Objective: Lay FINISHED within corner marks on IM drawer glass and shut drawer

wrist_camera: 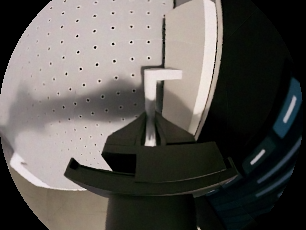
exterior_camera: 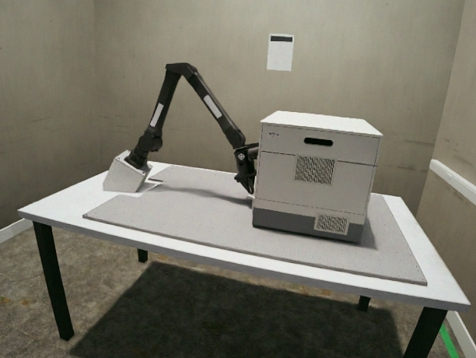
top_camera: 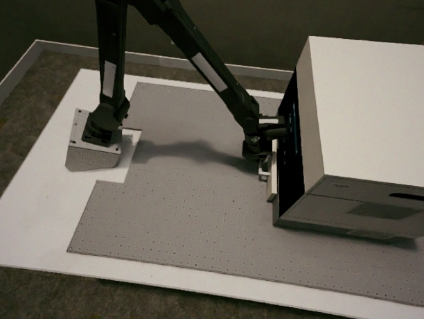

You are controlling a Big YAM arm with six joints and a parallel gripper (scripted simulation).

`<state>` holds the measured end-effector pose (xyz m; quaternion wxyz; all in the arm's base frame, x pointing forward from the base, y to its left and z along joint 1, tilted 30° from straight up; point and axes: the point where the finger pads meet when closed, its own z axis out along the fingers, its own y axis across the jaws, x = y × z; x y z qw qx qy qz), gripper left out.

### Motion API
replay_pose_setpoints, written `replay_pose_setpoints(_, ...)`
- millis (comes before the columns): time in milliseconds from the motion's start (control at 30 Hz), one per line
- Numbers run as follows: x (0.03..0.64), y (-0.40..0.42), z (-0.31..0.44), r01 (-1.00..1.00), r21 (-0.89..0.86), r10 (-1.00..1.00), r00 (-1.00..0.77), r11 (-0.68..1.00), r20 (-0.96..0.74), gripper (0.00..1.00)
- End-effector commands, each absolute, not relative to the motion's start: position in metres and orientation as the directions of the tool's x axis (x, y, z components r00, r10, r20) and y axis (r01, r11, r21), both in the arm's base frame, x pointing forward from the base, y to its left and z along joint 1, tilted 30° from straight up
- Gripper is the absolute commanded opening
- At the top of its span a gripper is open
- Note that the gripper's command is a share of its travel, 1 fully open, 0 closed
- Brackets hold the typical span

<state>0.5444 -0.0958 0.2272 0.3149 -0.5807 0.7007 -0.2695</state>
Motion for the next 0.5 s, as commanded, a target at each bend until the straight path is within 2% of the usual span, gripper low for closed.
replay_pose_setpoints(0, 0.5649, -0.0967, 0.2467, -0.625, -0.76, -0.984, -0.126, 0.179, -0.127, 0.07)
replay_pose_setpoints(467, 0.5737, -0.0988, 0.2542, -0.607, -0.776, -0.984, -0.123, 0.174, -0.125, 0.07)
